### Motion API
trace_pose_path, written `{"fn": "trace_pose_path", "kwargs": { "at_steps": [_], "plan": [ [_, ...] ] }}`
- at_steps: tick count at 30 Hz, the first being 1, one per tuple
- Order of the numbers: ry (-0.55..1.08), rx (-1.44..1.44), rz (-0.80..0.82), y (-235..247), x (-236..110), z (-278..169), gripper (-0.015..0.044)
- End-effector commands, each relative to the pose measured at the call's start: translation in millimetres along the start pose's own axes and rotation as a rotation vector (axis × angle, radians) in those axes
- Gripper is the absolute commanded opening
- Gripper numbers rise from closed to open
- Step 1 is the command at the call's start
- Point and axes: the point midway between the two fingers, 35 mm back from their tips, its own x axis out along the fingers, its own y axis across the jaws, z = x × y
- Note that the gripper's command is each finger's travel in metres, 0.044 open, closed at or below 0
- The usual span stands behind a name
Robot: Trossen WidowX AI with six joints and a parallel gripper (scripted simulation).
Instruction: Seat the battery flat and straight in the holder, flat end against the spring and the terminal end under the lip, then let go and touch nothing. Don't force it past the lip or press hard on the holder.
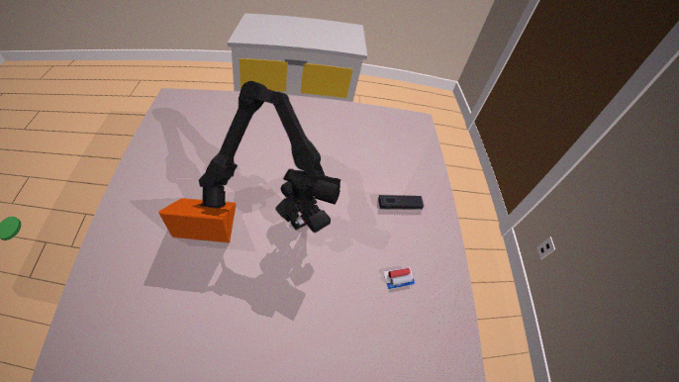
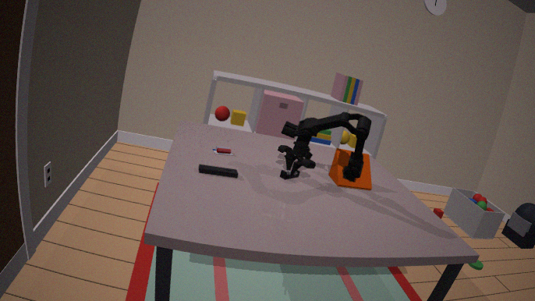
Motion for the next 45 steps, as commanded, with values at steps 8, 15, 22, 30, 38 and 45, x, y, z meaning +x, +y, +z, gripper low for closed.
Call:
{"fn": "trace_pose_path", "kwargs": {
  "at_steps": [8,15,22,30,38,45],
  "plan": [
    [-0.121,-0.004,0.004,-3,3,3,0.0067],
    [-0.128,-0.004,0.008,-4,3,2,0.0067],
    [-0.126,-0.004,0.009,-4,4,-7,0.0067],
    [-0.124,-0.005,0.011,-4,4,-14,0.0067],
    [-0.126,-0.006,0.012,-4,4,-15,0.0067],
    [-0.128,-0.006,0.012,-4,4,-15,0.0067]
  ]
}}
